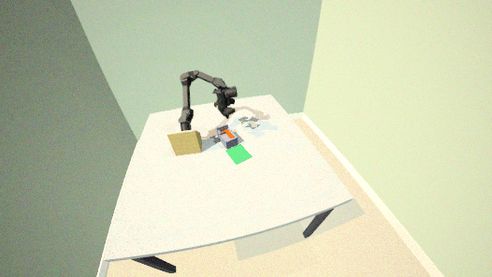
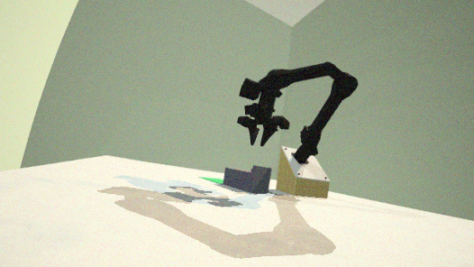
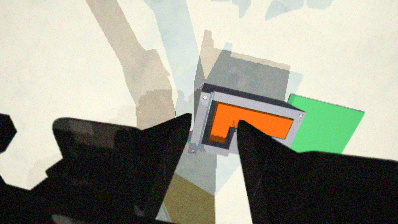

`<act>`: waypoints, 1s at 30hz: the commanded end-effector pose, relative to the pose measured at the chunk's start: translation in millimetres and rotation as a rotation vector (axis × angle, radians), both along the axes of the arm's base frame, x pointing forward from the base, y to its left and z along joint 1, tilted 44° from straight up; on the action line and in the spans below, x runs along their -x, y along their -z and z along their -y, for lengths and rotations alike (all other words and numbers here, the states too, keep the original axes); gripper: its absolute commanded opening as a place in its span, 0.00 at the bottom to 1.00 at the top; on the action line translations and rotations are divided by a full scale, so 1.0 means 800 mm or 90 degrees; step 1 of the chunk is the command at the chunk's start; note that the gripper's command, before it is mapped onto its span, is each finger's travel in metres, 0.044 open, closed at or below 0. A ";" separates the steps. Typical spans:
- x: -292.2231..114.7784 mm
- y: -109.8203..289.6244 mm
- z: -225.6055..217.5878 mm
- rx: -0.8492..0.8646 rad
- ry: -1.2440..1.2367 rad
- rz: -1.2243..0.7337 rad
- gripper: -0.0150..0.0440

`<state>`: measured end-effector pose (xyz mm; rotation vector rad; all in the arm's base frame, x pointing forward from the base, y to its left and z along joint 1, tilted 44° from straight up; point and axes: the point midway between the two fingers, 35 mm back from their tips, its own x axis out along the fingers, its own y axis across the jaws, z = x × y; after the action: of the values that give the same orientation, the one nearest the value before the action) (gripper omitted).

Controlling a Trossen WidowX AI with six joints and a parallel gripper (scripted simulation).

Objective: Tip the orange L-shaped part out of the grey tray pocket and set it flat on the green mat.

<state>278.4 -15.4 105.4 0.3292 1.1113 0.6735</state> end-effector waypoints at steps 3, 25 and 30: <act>0.034 0.017 -0.013 -0.020 0.011 -0.101 0.56; 0.018 0.085 -0.077 -0.022 0.011 -0.100 0.56; 0.016 0.091 -0.082 -0.022 0.011 -0.100 0.56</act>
<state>266.3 47.2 36.0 0.4138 1.2415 0.6615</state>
